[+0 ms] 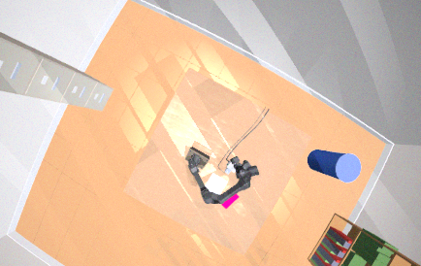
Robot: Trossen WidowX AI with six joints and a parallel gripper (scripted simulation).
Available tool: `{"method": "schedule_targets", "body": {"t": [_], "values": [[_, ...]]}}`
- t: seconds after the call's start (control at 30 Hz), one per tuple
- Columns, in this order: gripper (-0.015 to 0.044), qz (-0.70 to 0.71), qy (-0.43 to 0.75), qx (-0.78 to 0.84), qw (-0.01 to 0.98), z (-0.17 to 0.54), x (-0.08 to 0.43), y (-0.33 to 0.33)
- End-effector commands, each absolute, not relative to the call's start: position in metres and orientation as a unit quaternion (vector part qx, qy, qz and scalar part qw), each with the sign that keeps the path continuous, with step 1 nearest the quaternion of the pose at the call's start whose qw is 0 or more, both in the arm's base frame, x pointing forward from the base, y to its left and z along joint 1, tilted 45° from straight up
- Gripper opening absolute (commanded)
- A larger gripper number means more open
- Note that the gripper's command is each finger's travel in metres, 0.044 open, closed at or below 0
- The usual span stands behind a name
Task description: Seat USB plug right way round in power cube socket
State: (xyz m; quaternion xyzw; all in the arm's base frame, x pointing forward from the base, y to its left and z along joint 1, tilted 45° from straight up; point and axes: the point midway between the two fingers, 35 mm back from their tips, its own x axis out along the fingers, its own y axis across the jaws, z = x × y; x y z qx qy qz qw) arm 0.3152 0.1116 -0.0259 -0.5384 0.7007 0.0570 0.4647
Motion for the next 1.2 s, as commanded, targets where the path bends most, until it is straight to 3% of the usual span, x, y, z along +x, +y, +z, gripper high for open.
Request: {"method": "schedule_targets", "body": {"t": [0.0,0.47,1.17], "values": [[0.0000,0.089,0.697,-0.558,0.440,-0.0261,0.3152,0.1115],[0.0000,0.208,0.671,-0.626,0.337,-0.0261,0.3152,0.1115],[0.0000,0.206,0.672,-0.626,0.337,-0.0263,0.3153,0.1106]]}}
